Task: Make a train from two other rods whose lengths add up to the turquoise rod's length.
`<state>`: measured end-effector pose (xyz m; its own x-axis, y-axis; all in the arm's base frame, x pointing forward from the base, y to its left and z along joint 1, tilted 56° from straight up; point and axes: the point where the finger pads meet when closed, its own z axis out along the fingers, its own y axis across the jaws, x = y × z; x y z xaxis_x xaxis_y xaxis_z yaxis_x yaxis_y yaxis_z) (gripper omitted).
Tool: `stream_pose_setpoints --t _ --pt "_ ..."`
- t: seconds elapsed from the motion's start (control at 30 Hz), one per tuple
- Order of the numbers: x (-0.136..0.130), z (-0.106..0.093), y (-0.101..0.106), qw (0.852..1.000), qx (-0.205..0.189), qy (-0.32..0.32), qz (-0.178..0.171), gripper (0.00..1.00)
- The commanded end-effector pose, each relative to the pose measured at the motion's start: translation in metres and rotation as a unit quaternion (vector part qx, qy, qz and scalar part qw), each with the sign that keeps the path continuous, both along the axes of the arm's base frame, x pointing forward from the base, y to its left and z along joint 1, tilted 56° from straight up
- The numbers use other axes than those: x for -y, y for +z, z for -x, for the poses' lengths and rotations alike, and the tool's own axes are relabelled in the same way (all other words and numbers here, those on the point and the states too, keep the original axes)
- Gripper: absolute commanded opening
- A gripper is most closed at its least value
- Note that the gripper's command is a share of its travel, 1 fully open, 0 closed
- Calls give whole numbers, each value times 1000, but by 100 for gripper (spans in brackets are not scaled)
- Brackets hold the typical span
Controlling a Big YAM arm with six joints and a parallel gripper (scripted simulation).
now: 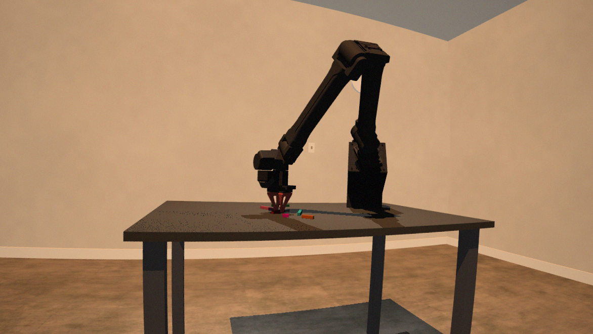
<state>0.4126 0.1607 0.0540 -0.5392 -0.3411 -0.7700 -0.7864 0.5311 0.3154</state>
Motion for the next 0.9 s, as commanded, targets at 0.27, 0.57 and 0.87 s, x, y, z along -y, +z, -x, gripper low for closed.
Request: stream_pose_setpoints --t 0.27,0.57,0.87 --pt "26 -3 24 1000 17 -9 0 24" --pt "63 9 54 1000 21 -9 1 24" --pt "76 16 57 1000 11 -6 0 24"
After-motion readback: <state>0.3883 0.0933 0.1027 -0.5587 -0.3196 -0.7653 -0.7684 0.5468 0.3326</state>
